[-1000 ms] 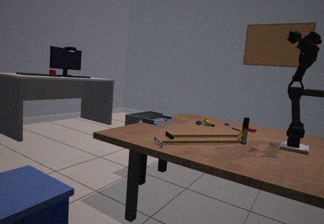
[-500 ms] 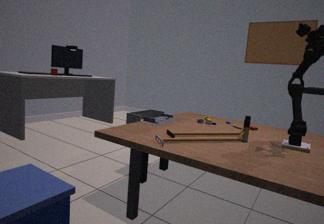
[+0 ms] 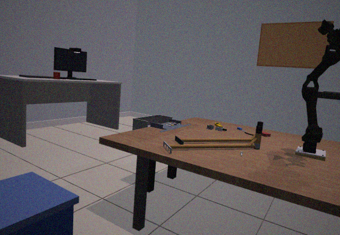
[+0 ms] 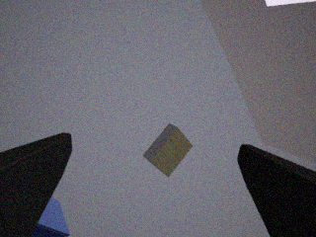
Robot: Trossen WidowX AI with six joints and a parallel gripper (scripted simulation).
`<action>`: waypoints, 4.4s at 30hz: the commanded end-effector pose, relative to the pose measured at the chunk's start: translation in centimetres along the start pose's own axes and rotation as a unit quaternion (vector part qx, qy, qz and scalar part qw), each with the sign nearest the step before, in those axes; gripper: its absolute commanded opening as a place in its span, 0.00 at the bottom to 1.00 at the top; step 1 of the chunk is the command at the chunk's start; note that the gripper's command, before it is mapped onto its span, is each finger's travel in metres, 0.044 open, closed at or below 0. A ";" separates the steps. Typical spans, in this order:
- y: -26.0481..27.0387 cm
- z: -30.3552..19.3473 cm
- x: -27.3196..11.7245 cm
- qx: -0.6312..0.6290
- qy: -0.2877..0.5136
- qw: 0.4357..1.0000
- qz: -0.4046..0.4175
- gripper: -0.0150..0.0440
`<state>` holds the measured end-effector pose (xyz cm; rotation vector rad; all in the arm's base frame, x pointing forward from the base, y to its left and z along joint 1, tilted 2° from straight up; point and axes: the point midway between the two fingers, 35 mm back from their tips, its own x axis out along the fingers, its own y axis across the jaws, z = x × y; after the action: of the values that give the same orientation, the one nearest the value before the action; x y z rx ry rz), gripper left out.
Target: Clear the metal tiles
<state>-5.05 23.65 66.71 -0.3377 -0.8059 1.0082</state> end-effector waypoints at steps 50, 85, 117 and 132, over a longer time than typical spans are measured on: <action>3.3 7.3 -3.4 -0.015 -0.032 0.998 0.059 0.38; 7.7 2.1 2.2 -0.097 0.002 0.994 0.044 0.25; 10.1 -7.4 7.3 -0.149 0.090 0.983 0.063 0.25; 10.2 -13.1 8.8 -0.158 0.148 0.973 0.077 0.25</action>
<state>-0.25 37.08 56.95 -0.7876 -0.7034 0.9404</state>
